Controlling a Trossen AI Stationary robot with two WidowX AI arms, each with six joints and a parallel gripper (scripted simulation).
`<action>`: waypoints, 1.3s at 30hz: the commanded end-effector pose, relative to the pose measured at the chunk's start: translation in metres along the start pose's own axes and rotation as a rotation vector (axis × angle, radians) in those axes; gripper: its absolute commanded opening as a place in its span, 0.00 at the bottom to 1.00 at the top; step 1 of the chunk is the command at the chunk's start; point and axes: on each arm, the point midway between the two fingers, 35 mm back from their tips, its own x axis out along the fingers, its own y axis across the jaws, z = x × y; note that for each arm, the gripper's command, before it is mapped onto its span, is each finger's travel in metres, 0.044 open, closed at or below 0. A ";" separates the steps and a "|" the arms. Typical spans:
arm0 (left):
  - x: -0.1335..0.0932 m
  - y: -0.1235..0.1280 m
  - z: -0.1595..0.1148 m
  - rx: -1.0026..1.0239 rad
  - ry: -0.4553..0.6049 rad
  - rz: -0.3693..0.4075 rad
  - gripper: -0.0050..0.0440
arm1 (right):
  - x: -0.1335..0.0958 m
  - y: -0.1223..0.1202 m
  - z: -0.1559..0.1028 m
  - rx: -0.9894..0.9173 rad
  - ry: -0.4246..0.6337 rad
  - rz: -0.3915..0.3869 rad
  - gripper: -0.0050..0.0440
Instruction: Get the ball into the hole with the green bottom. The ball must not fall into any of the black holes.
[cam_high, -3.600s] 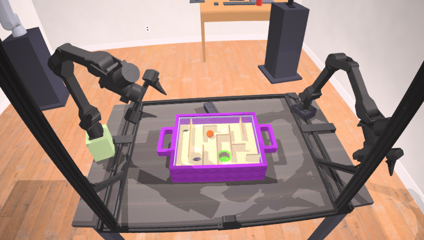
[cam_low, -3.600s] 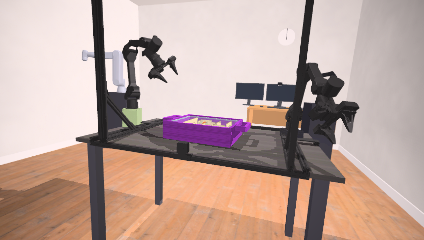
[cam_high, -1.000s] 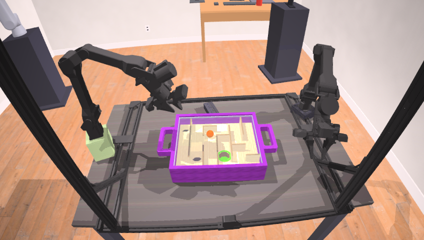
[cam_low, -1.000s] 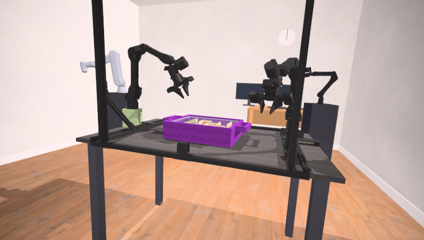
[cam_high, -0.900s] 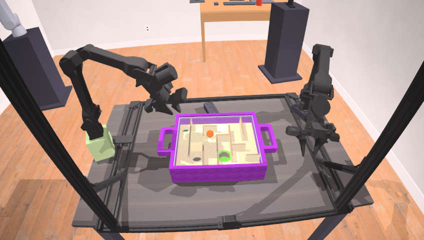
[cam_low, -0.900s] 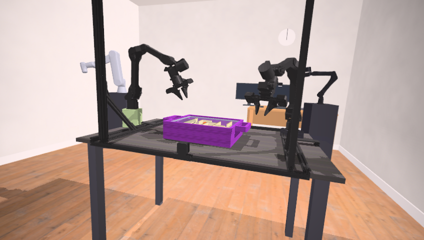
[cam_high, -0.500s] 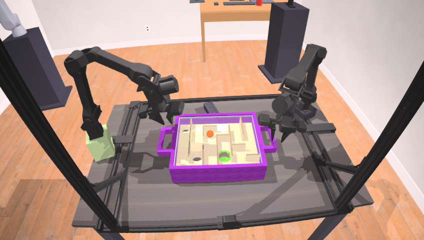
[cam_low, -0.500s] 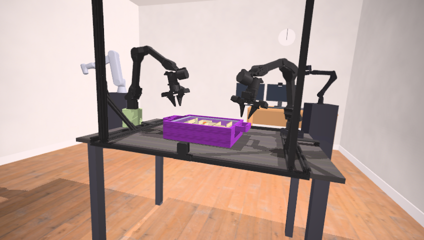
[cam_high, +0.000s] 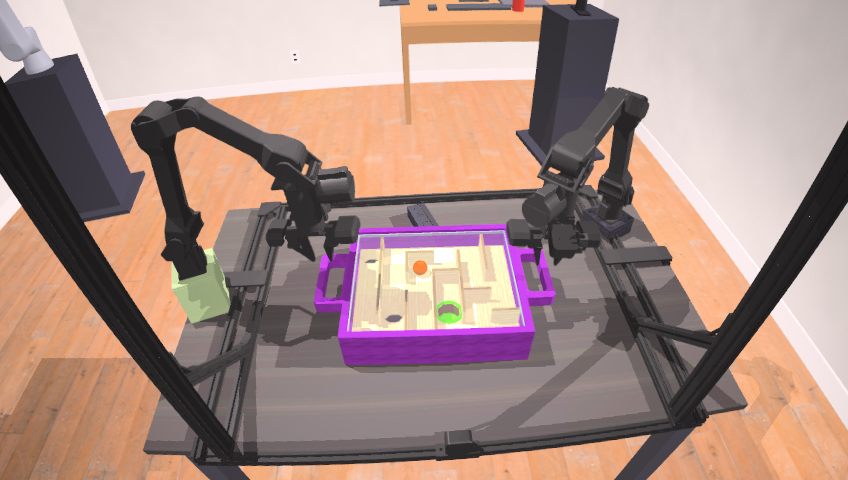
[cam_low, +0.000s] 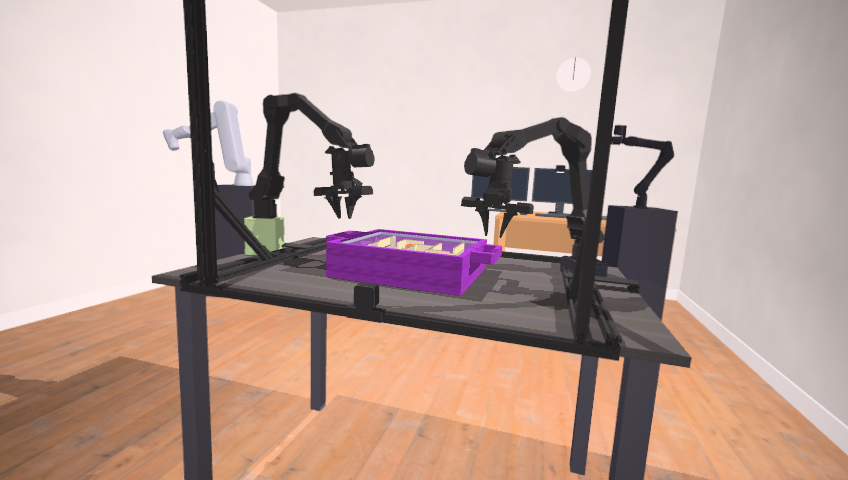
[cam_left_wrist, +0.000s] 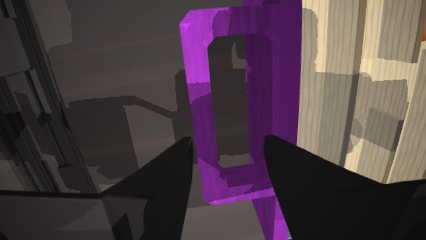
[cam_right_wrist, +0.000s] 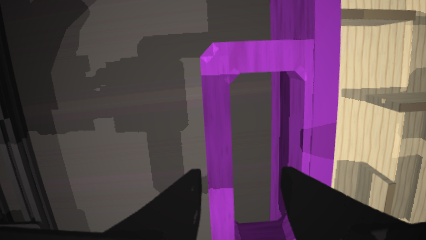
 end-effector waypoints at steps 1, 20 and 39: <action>0.009 0.009 0.003 -0.048 0.009 0.050 0.46 | 0.004 0.006 -0.005 -0.022 0.042 0.028 0.46; 0.029 0.015 0.007 -0.083 0.014 0.072 0.46 | 0.019 0.011 -0.008 -0.027 0.061 0.041 0.46; 0.029 0.014 0.007 -0.083 0.014 0.072 0.46 | 0.019 0.011 -0.008 -0.027 0.061 0.041 0.46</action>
